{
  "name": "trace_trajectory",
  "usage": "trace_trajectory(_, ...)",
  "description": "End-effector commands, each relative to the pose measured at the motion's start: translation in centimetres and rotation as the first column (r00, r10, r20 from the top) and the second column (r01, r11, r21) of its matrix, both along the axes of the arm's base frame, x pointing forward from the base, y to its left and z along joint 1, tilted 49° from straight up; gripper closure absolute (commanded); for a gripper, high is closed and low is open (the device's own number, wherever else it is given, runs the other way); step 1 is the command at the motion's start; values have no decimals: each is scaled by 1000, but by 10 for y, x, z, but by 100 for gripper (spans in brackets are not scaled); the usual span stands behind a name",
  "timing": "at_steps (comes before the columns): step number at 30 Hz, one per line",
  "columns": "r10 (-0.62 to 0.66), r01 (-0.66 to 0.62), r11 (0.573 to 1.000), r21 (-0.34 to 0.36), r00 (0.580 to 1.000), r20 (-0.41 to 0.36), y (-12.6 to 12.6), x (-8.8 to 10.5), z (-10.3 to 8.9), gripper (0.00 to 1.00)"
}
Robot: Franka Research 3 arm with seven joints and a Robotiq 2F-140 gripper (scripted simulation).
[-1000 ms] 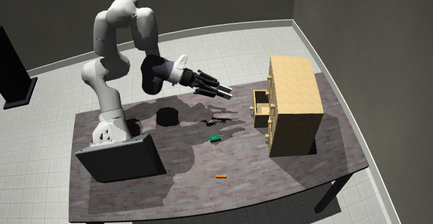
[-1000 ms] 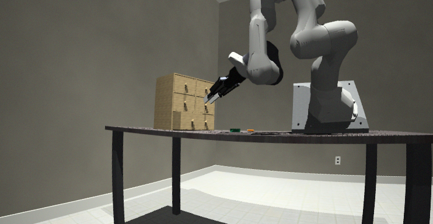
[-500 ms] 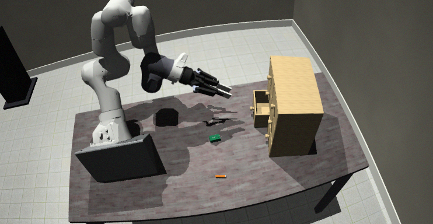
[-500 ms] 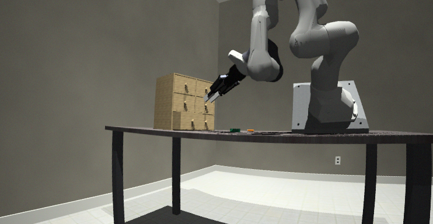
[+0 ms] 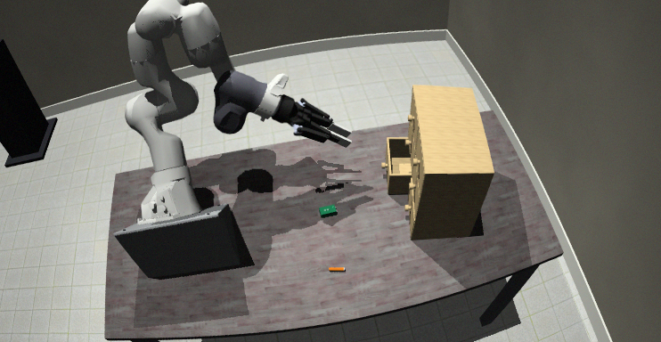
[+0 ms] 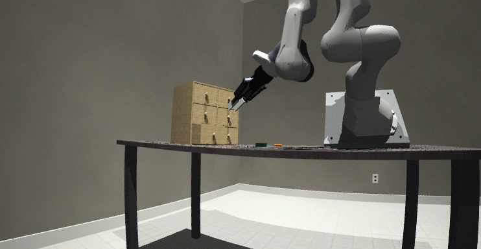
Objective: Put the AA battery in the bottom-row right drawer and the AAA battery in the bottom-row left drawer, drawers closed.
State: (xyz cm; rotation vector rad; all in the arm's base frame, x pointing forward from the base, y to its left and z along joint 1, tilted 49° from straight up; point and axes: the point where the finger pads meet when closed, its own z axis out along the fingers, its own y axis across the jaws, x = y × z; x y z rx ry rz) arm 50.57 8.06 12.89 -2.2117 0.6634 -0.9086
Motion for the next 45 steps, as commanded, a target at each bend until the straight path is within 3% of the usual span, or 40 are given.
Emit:
trace_trajectory(1, 42, -41, 999, 16, 998, -46, 8, -9, -5, 80)
trace_trajectory(17, 152, -146, 988, 56, 978, -142, -1, -22, 7, 80)
trace_trajectory(32, 328, -300, 944, 140, 902, -281, -17, -42, 27, 80)
trace_trajectory(45, 528, -453, 849, 271, 740, -417, -37, -68, 52, 80)
